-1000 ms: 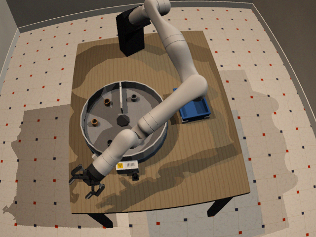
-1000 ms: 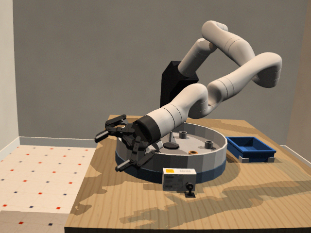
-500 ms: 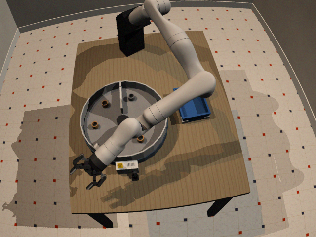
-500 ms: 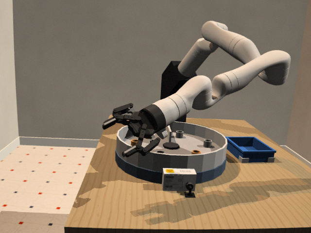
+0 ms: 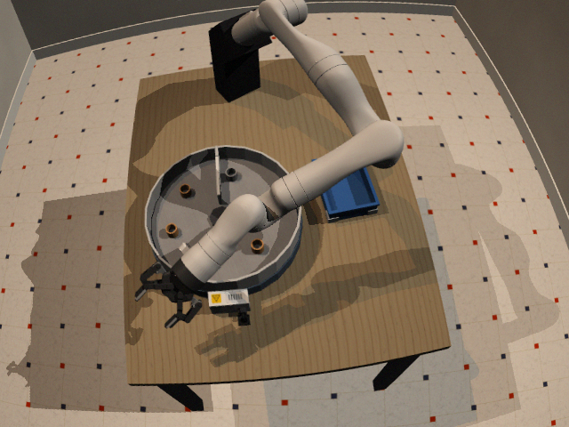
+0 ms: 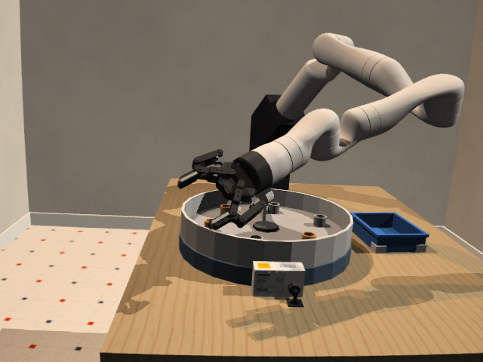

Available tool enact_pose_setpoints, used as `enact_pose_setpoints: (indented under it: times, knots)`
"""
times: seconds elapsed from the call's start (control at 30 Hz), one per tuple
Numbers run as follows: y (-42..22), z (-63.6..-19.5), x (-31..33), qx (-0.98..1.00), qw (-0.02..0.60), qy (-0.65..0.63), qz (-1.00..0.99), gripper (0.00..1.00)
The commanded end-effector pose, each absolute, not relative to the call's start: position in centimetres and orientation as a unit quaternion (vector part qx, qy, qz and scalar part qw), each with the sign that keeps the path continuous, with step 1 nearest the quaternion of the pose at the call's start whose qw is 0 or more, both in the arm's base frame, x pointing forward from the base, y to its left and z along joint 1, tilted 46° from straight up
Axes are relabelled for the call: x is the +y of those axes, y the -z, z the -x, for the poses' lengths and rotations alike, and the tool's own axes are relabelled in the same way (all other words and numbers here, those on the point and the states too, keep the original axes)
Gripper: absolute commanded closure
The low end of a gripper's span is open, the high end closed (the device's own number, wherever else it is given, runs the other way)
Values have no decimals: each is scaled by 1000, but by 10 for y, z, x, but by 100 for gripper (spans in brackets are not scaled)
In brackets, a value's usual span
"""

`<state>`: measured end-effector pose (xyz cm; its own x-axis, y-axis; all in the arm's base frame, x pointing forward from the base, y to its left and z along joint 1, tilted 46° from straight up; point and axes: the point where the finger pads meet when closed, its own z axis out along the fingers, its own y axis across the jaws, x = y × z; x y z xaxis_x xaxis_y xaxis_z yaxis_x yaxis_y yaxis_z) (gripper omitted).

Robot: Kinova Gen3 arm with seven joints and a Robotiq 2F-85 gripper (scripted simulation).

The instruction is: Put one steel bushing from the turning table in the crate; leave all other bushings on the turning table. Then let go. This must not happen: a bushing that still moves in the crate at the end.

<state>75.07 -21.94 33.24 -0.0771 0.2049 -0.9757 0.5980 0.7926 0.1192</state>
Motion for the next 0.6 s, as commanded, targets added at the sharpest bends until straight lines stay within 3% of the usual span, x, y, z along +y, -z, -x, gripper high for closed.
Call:
enact_pose_setpoints:
  times: [0.0,0.37,0.57]
  knots:
    - [-335,-732,-198,718,619,152,-280,0]
    - [-335,-732,-198,718,619,152,-280,0]
    - [-337,-681,-177,718,618,153,-280,0]
